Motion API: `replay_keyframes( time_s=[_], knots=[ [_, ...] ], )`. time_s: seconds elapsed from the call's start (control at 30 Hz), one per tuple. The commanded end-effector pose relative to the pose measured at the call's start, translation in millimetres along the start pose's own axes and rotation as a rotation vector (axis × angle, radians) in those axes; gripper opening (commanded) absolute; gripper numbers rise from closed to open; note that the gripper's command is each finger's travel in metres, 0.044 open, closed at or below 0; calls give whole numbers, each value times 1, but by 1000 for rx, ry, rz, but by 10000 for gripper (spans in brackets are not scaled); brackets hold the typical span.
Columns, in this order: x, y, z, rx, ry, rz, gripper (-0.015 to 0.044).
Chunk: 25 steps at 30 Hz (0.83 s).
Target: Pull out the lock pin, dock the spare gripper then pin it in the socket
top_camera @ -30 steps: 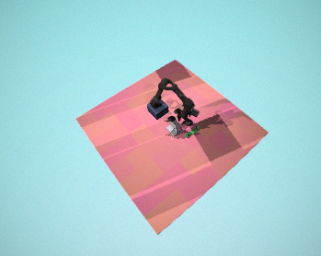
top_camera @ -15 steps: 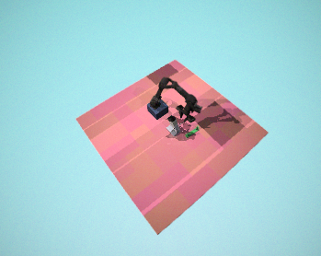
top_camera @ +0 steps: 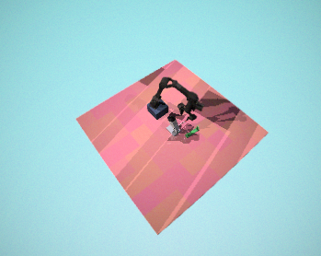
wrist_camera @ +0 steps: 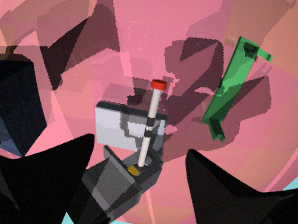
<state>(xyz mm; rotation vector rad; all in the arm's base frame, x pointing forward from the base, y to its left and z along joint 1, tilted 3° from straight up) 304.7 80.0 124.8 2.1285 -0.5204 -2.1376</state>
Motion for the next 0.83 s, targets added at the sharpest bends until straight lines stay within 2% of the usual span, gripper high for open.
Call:
replay_keyframes(
  time_s=[0.0,0.07,0.8],
  knots=[
    [0,0,0,-2,1,-1,410],
    [0,0,0,-2,1,-1,440],
    [0,0,0,-2,1,-1,440]
  ],
)
Point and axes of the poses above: the point midway between the two fingers, 35 mm back from their tips, its own x axis out along the fingers, its own z axis across the jaws, y = z × x, the point moved 5 cm from there along -x, back along the fingers, and after that the axes turned 2 degrees about x, right-handed, at the moved point
